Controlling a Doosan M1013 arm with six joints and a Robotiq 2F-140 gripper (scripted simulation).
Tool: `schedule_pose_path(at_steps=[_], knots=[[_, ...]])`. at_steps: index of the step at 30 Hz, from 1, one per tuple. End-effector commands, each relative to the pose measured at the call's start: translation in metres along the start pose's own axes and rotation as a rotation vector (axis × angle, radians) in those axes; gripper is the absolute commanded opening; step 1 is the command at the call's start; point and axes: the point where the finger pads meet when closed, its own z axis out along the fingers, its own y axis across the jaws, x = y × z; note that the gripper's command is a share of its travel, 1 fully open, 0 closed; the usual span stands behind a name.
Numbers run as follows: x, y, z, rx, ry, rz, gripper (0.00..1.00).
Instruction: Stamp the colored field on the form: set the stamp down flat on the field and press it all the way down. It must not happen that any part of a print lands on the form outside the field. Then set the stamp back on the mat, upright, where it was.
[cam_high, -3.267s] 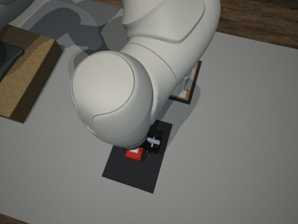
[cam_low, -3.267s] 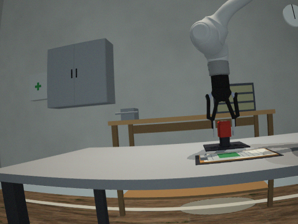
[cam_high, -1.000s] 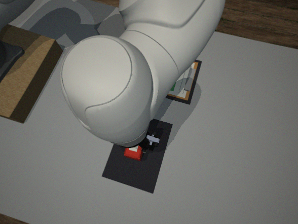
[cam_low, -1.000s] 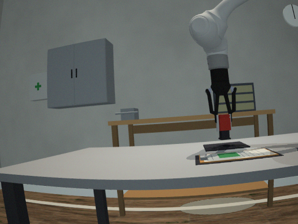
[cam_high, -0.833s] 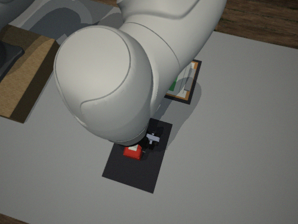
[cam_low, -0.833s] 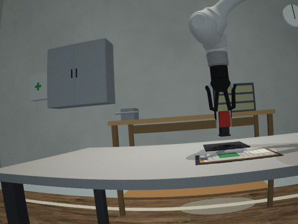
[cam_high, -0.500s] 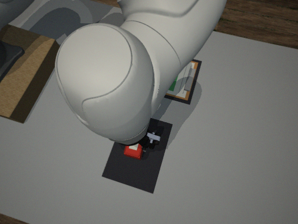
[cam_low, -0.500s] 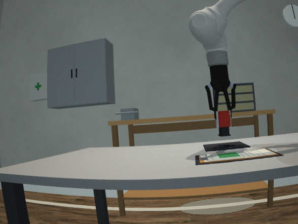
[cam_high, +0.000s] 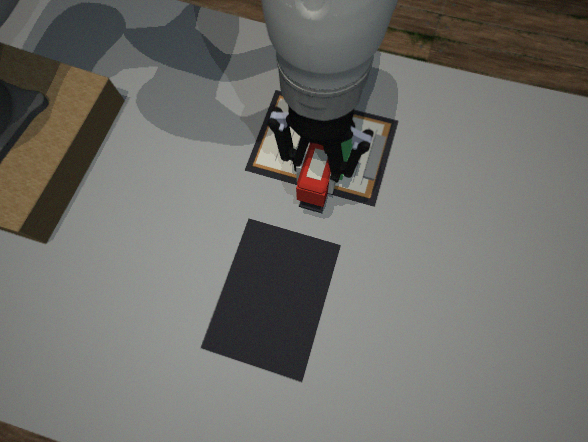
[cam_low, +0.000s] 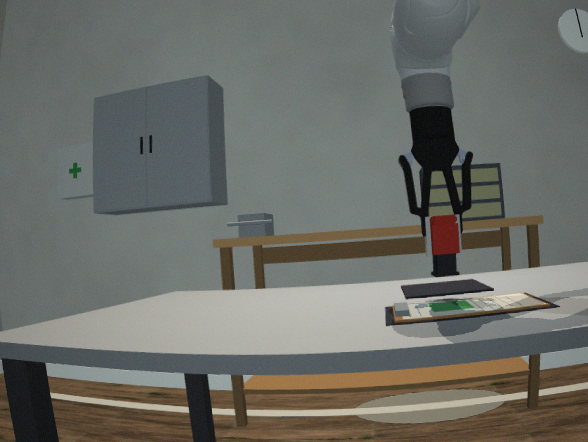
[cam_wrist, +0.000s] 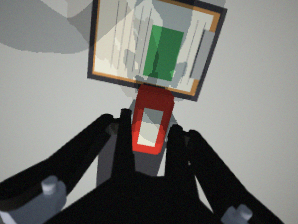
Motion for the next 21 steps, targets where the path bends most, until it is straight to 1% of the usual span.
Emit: schedule_pose_path(at_steps=[1,3,21], knots=[[0.07,0.004,0.0,0.0,-0.01,0.01,0.16],[0.097,0.005,0.0,0.0,-0.01,0.01,0.16],[0.103,0.007,0.001,0.0,-0.01,0.01,0.16]])
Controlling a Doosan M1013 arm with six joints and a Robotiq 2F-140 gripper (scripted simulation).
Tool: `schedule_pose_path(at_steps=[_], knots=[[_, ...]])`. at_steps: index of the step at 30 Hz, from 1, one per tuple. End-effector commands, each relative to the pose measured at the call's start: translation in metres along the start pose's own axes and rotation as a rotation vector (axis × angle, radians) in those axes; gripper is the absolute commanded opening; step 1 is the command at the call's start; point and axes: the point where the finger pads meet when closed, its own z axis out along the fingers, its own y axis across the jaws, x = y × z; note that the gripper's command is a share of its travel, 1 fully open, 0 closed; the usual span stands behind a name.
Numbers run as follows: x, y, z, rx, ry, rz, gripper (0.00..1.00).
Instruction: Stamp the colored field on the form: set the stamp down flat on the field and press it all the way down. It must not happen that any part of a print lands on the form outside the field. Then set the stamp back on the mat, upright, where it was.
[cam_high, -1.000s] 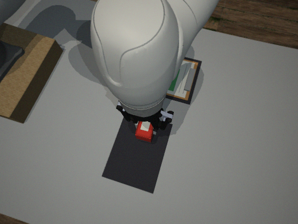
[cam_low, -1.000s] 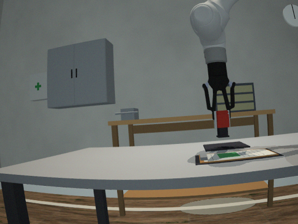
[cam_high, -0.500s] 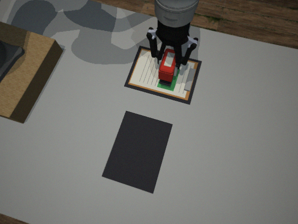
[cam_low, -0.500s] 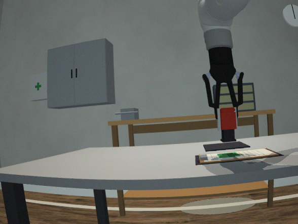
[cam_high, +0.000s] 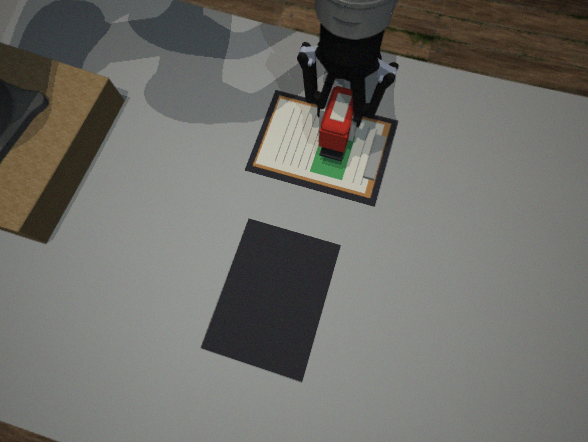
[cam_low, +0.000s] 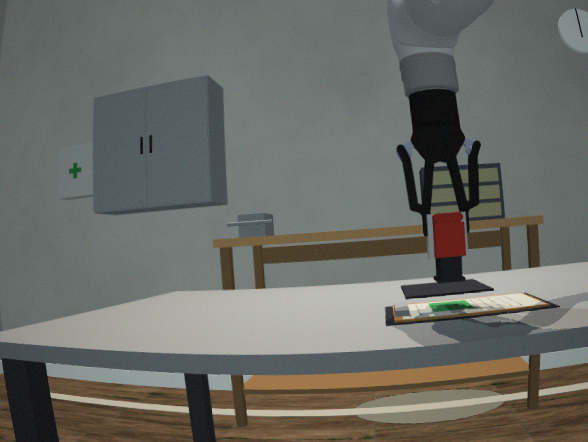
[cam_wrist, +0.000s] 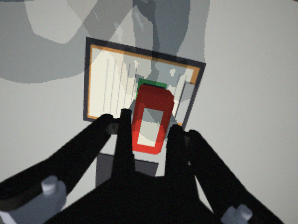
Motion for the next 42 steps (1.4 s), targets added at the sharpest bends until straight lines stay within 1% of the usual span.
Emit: schedule_pose_path(at_steps=[1,13,26,31,40,42], knots=[[0.0,0.0,0.0,0.0,0.0,0.0,0.16],[-0.006,-0.002,-0.001,0.0,0.0,0.0,0.16],[-0.006,-0.002,0.0,0.0,0.0,0.0,0.16],[-0.006,-0.002,0.006,0.0,0.0,0.0,0.16],[-0.006,-0.002,0.027,0.0,0.0,0.0,0.16],[-0.006,-0.002,0.027,0.0,0.0,0.0,0.16]])
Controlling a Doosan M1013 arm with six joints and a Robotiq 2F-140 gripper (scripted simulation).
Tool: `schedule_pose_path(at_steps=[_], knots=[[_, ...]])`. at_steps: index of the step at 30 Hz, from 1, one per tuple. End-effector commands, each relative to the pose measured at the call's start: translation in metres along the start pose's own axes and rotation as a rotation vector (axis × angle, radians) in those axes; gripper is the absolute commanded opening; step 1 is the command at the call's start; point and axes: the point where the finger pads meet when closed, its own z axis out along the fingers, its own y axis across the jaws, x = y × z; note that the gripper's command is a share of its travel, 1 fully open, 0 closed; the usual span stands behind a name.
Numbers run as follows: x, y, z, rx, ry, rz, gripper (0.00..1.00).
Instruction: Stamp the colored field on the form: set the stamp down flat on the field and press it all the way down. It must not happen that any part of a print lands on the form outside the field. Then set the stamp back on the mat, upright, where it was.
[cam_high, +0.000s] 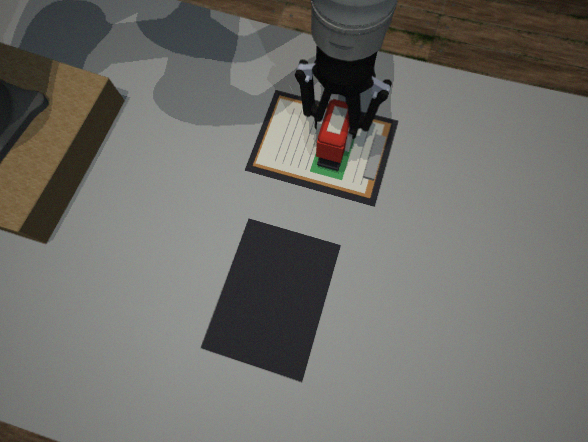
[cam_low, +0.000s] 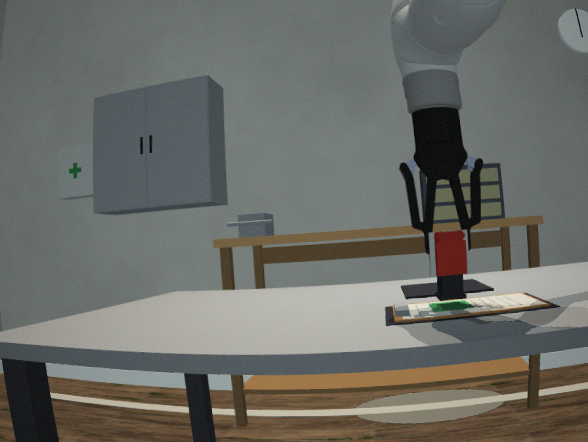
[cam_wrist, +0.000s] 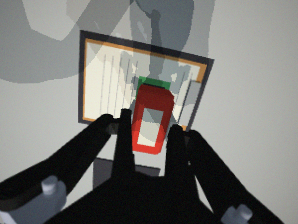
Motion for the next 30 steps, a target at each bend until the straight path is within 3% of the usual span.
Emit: schedule_pose_path(at_steps=[1,23,30], knots=[[0.0,0.0,0.003,0.0,0.0,0.0,0.16],[0.0,0.0,0.015,0.0,0.0,0.0,0.16],[0.0,0.0,0.032,0.0,0.0,0.0,0.16]])
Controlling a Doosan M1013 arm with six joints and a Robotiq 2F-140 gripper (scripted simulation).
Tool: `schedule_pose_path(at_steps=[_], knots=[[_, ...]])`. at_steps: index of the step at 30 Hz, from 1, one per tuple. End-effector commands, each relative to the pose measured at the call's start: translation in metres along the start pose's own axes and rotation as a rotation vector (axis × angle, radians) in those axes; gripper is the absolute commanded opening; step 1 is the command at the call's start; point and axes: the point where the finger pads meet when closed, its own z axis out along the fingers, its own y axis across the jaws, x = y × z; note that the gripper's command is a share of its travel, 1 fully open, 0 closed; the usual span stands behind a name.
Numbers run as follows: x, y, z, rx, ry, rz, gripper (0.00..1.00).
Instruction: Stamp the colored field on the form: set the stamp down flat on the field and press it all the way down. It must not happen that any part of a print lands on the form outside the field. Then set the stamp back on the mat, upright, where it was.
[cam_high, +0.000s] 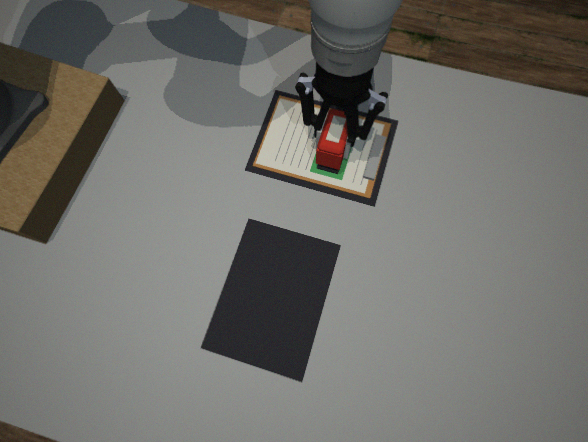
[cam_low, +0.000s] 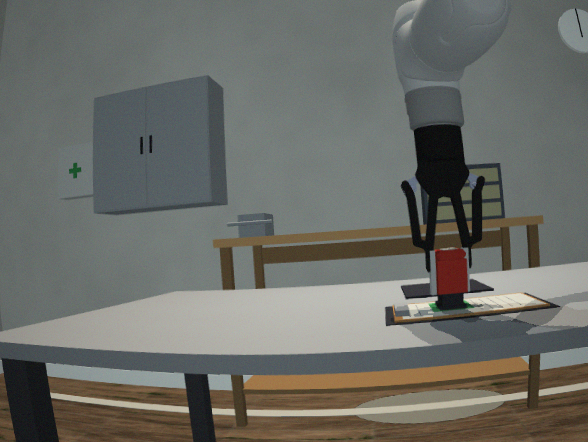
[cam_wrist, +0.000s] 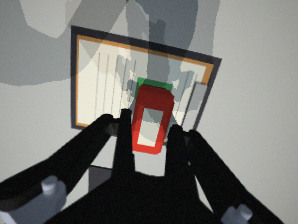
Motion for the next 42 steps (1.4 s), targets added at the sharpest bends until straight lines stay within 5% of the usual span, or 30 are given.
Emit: schedule_pose_path(at_steps=[1,21,31,42], knots=[[0.0,0.0,0.007,0.0,0.0,0.0,0.16],[0.0,0.0,0.009,0.0,0.0,0.0,0.16],[0.0,0.0,-0.014,0.0,0.0,0.0,0.16],[0.0,0.0,-0.015,0.0,0.0,0.0,0.16]])
